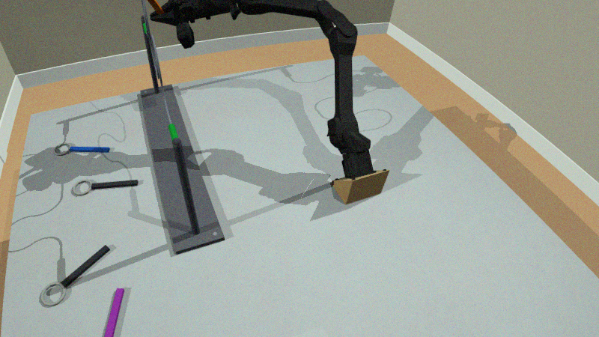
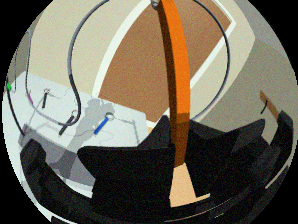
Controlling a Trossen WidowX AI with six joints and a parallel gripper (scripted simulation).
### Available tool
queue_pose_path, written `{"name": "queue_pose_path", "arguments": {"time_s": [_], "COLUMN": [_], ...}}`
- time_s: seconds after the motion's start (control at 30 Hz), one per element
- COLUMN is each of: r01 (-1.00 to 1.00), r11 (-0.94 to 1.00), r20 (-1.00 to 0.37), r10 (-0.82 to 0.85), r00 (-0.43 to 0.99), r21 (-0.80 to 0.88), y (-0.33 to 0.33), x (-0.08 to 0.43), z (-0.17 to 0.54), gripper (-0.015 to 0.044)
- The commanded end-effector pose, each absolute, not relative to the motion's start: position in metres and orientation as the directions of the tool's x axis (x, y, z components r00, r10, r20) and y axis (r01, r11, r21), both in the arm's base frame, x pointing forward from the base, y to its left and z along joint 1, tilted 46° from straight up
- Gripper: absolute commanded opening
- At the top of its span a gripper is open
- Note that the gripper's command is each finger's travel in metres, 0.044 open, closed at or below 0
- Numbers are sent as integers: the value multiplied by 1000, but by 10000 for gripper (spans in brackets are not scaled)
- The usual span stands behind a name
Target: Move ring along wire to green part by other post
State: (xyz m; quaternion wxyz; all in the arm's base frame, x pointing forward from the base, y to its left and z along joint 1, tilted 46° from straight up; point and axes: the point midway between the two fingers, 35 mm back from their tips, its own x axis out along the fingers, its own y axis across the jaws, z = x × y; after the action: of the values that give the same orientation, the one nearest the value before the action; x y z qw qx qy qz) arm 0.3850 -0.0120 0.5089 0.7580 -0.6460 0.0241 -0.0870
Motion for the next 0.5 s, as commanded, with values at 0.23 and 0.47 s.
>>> {"name": "queue_pose_path", "arguments": {"time_s": [0.23, 0.47], "r01": [127, 143], "r11": [7, -78], "r20": [124, 153], "r10": [-144, -133], "r00": [982, 979], "r21": [-992, -987], "y": [-12, -12], "x": [385, 385], "z": [513, 516], "gripper": [-150, -150]}}
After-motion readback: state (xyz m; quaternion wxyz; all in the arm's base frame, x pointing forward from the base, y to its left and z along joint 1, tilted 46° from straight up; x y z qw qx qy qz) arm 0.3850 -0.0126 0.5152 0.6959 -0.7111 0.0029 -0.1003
